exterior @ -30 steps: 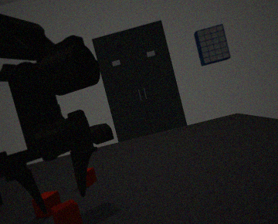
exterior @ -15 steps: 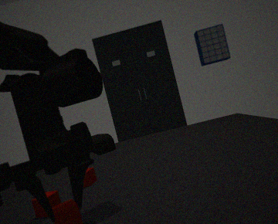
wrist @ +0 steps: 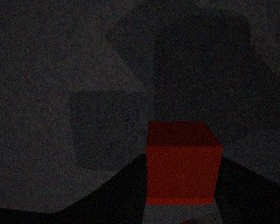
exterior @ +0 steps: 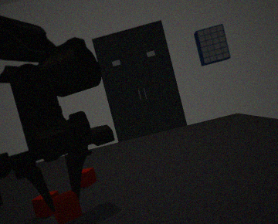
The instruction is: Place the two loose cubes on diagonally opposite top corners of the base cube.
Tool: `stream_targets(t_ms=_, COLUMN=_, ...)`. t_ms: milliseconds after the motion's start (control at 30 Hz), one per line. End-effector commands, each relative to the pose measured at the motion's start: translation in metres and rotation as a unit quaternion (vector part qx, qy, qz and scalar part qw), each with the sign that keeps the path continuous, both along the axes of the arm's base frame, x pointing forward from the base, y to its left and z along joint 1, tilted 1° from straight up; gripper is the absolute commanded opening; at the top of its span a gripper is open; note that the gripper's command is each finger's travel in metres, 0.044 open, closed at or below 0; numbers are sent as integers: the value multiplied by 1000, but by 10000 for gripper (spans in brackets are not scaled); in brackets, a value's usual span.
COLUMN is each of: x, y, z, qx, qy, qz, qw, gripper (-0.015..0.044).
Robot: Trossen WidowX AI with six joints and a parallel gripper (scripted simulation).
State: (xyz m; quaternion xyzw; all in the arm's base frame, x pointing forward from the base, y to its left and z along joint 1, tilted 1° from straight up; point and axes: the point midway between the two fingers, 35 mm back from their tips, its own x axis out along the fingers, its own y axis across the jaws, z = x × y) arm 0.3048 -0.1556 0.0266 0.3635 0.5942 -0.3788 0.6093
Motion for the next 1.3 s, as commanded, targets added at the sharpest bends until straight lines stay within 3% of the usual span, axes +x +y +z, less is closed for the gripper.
stream_targets(t_ms=0, x=3, y=-2, z=14, qx=-7, qy=-8, qz=-3, qw=1000, gripper=105)
stream_targets(t_ms=1267, x=0, y=1, z=89, qx=5, qy=3, qz=-2, qw=1000, gripper=105)
